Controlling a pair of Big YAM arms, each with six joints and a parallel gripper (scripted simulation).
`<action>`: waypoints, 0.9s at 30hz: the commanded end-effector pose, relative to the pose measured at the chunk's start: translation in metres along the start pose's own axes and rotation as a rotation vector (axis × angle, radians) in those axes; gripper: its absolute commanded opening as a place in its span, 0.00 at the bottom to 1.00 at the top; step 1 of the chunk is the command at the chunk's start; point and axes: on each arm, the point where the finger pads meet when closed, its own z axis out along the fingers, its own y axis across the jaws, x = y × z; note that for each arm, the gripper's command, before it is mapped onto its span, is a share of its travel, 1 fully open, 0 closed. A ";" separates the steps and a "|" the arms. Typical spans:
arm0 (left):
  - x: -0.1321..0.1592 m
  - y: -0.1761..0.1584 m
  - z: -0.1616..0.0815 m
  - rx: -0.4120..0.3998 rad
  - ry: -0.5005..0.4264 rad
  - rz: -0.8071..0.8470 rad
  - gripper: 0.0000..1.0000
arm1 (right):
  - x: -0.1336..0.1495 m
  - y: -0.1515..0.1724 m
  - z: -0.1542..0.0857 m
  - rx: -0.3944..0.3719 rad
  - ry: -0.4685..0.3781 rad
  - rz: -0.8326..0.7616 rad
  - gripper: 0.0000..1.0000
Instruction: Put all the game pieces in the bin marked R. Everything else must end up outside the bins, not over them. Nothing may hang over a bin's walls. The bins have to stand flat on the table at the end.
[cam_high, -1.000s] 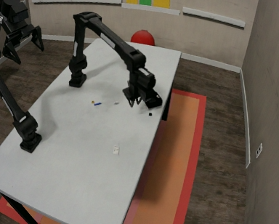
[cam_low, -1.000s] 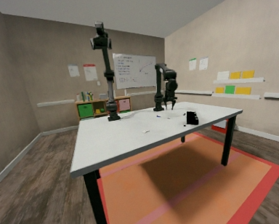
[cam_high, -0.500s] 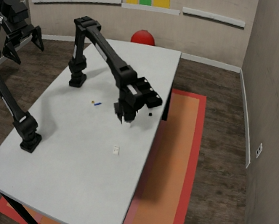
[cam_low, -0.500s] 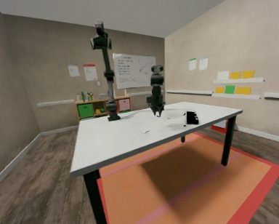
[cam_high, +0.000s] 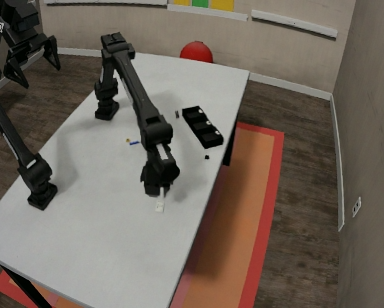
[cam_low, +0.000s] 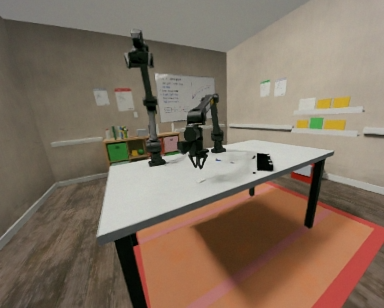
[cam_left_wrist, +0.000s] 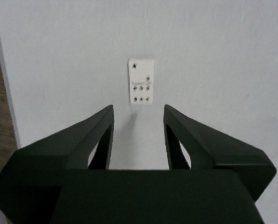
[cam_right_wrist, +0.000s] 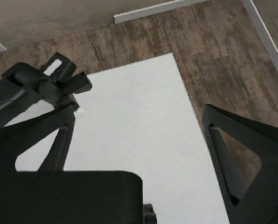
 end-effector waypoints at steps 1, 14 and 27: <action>0.017 0.003 0.023 0.035 0.057 -0.036 0.39 | -0.010 -0.003 -0.014 0.007 -0.023 0.010 1.00; -0.002 -0.002 0.002 0.010 0.014 -0.012 0.39 | -0.010 -0.003 -0.014 0.007 -0.023 0.010 1.00; -0.002 0.007 -0.014 -0.005 -0.009 -0.011 0.39 | -0.010 -0.003 -0.014 0.007 -0.023 0.010 1.00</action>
